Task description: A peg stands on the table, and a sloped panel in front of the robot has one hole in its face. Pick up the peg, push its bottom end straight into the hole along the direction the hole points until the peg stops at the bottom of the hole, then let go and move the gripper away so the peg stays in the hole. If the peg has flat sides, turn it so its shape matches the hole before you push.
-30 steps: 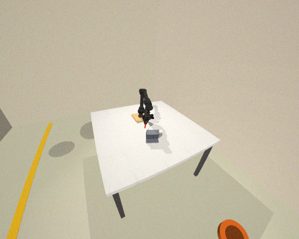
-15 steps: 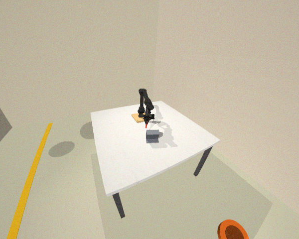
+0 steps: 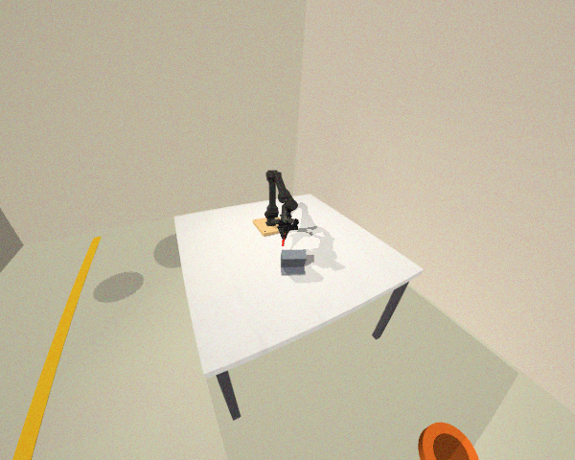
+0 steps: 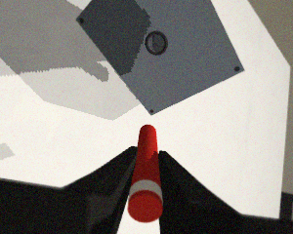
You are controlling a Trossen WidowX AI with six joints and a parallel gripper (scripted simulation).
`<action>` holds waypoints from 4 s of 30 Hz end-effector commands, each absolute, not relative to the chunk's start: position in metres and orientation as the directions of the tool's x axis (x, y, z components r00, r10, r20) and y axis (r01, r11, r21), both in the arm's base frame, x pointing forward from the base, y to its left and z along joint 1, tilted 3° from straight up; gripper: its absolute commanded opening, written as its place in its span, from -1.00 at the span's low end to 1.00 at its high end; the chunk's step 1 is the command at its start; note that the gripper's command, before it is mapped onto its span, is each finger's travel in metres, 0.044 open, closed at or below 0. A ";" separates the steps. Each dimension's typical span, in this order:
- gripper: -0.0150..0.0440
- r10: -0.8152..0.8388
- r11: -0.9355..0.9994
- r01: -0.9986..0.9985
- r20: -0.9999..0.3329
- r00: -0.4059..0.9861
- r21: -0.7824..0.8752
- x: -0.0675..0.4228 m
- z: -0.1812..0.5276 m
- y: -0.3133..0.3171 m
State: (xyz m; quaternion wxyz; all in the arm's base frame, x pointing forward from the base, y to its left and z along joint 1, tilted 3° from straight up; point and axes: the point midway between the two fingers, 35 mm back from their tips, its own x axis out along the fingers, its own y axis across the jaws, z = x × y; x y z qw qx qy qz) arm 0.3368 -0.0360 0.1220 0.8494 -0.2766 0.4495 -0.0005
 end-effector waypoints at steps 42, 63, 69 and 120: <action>-0.49 -0.250 0.709 -0.260 -0.578 0.777 -0.656 0.330 0.129 -0.005; -0.49 -0.242 0.682 -0.247 -0.531 0.812 -0.688 0.348 0.124 -0.003; -0.49 -0.240 0.673 -0.243 -0.516 0.822 -0.699 0.354 0.122 -0.002; -0.49 -0.235 0.664 -0.205 -0.460 0.856 -0.719 0.389 0.099 -0.007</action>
